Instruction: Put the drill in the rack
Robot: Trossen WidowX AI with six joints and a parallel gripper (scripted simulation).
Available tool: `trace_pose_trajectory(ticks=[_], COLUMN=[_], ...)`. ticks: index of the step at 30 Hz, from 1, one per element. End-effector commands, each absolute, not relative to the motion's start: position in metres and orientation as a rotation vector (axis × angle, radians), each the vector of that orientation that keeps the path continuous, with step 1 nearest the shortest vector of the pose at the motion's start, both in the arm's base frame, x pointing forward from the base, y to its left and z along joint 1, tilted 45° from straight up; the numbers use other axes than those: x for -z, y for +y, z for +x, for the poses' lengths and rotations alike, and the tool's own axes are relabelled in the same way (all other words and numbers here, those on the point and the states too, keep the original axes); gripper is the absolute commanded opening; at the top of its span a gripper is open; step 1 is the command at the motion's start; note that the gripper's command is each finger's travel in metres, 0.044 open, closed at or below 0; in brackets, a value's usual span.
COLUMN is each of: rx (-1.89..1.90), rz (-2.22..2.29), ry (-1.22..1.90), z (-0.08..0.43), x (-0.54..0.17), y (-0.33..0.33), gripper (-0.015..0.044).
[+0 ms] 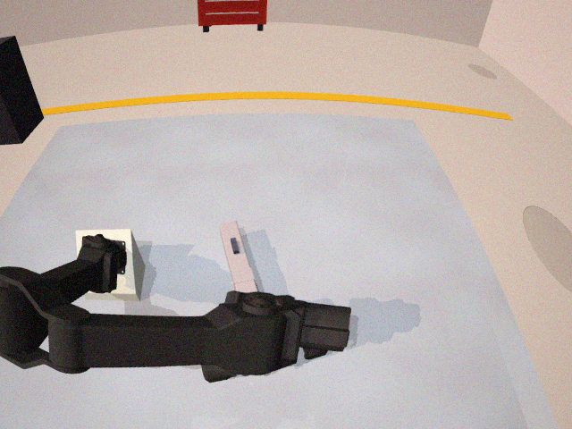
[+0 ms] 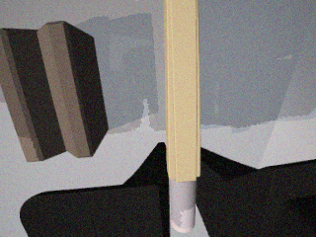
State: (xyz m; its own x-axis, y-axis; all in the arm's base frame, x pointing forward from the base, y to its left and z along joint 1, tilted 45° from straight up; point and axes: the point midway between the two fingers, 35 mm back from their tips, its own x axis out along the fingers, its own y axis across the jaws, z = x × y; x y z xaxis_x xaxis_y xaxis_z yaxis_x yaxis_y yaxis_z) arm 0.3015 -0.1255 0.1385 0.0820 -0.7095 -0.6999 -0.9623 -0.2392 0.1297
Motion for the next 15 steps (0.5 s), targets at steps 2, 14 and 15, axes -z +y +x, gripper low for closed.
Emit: trace_pose_trajectory(ticks=[2, 14, 15], rx=[-0.945, -0.945, -0.945], rz=[-2.005, -2.004, -2.004], ry=[1.646, 1.646, 1.646], z=[0.3017, 0.2996, 0.2994], x=[-0.1406, -0.1428, -0.1430], y=[-0.1226, -0.1198, -0.1196], gripper=[0.0000, 0.0000, 0.0000])
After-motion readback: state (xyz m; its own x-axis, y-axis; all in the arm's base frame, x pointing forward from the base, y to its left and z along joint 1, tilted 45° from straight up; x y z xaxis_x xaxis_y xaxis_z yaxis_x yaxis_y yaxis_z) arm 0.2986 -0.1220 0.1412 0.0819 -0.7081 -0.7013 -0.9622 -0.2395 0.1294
